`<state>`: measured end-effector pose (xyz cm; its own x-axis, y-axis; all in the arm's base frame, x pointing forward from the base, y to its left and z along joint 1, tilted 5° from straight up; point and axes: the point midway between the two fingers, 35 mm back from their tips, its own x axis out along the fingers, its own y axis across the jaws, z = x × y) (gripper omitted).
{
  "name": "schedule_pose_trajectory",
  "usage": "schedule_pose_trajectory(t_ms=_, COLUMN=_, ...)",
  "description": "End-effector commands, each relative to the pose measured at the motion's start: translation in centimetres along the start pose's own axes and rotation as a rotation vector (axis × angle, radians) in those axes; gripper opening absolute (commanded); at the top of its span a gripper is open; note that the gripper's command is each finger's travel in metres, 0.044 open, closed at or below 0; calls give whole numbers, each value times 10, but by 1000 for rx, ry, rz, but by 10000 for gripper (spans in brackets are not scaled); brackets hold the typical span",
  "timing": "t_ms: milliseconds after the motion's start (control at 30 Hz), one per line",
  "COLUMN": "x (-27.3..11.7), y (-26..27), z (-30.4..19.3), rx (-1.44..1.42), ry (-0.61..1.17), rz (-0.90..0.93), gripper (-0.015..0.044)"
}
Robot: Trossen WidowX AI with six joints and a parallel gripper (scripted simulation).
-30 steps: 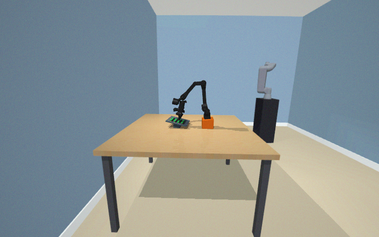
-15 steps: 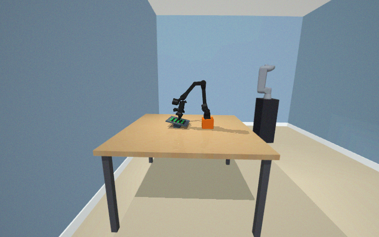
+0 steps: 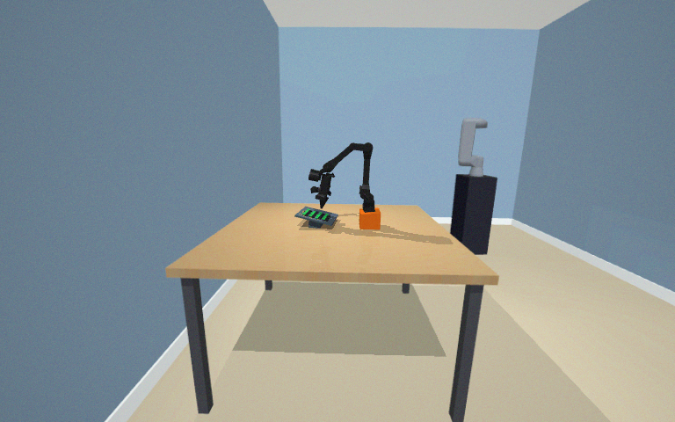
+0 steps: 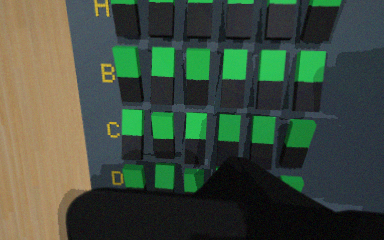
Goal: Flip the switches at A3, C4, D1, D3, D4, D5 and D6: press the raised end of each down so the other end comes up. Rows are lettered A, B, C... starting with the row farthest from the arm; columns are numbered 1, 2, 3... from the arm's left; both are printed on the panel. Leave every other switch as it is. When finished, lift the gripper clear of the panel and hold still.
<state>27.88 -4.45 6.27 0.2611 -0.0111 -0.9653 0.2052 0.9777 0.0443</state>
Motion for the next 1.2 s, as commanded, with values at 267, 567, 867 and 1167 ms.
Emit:
schedule_pose_trajectory(t_ms=267, x=-25, y=36, z=-15, rx=-4, ry=-27, rz=7, gripper=0)
schedule_pose_trajectory(t_ms=567, x=-23, y=66, z=-37, rx=-3, ry=-26, rz=10, gripper=0)
schedule_pose_trajectory(t_ms=867, x=10, y=66, z=-35, rx=-3, ry=-1, rz=10, gripper=0)
schedule_pose_trajectory(t_ms=1167, x=21, y=66, z=-35, rx=-3, ry=-2, rz=10, gripper=0)
